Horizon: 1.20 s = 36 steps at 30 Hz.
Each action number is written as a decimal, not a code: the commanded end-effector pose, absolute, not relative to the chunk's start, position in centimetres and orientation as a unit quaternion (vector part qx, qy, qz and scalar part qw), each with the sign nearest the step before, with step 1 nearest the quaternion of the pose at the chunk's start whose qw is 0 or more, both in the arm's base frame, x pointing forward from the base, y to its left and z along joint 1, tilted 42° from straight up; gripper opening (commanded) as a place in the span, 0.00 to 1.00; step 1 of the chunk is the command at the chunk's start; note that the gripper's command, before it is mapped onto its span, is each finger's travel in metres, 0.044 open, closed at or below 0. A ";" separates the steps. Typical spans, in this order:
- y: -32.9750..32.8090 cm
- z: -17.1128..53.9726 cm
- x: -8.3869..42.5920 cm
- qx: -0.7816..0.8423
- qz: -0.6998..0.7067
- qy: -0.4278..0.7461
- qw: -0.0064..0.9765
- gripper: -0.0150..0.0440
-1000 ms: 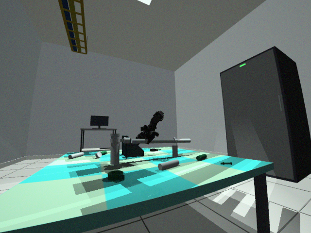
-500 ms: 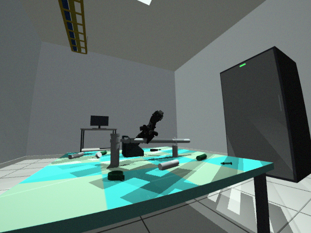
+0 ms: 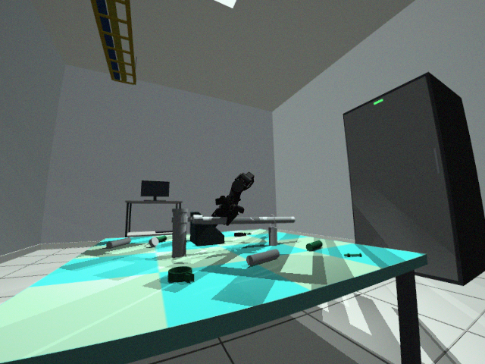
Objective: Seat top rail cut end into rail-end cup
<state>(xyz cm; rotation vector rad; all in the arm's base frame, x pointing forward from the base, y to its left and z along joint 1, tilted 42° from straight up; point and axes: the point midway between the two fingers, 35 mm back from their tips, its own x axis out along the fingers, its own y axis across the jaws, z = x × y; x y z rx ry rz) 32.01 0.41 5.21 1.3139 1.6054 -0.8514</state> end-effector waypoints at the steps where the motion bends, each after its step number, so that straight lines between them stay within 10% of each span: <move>1: -0.3 5.1 32.1 0.527 -0.346 0.639 0.441 0.25; 36: 0.4 5.2 32.0 0.528 -0.342 0.645 0.435 0.25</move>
